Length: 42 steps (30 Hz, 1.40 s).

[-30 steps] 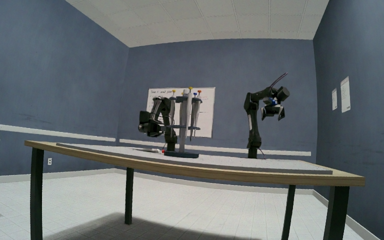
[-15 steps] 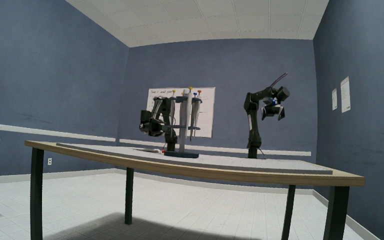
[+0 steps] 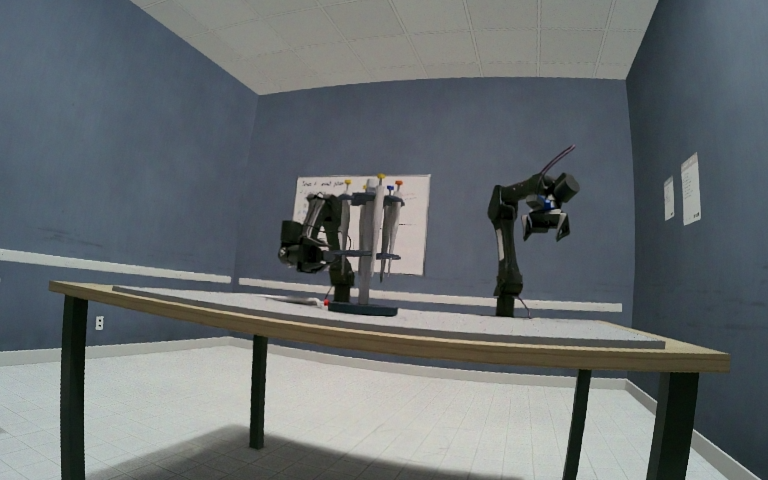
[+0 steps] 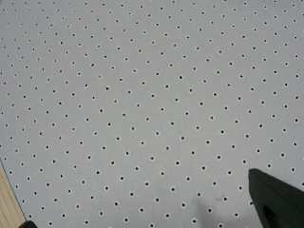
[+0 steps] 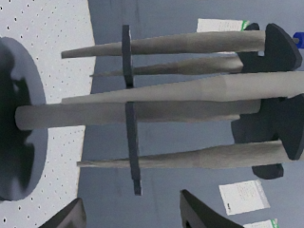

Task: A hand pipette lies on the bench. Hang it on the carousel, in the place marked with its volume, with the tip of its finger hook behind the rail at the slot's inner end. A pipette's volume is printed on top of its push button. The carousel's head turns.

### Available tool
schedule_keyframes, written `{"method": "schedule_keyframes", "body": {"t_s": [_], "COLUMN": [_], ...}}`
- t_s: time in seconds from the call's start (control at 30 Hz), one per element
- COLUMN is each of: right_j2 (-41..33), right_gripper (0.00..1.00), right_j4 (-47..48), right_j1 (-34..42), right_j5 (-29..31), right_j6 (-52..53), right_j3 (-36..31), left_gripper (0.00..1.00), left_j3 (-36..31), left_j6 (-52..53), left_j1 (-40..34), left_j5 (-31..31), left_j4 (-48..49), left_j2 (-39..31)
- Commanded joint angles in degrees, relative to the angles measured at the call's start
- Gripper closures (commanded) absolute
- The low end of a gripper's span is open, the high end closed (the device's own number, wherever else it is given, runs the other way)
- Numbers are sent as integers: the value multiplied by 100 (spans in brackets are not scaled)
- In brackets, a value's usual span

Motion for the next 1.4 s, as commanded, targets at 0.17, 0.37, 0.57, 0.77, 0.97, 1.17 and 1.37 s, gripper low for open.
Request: {"method": "schedule_keyframes", "body": {"t_s": [0.17, 0.37, 0.57, 0.77, 0.97, 1.17, 1.37], "right_j2": [-34, -34, -34, 87, 161, 214, 271], "right_gripper": [51, 51, 51, 51, 51, 51, 51], "right_j4": [-28, -28, -28, -125, -164, -206, -260], "right_j1": [-16, -16, -16, 149, 256, 361, 486], "right_j5": [17, 17, 17, 175, 282, 388, 512], "right_j6": [16, 16, 16, 53, 51, 48, 50], "right_j3": [75, 75, 75, 268, 360, 457, 582], "left_gripper": [0, 0, 0, 0, 0, 0, 0], "left_j3": [81, 81, 81, 81, 81, 81, 81], "left_j6": [50, 50, 50, 50, 50, 50, 50], "left_j1": [32, 32, 32, 32, 32, 32, 32], "left_j5": [113, 113, 113, 113, 113, 113, 113], "left_j4": [74, 74, 74, 74, 74, 74, 74], "left_j2": [-26, -26, -26, -26, -26, -26, -26]}}
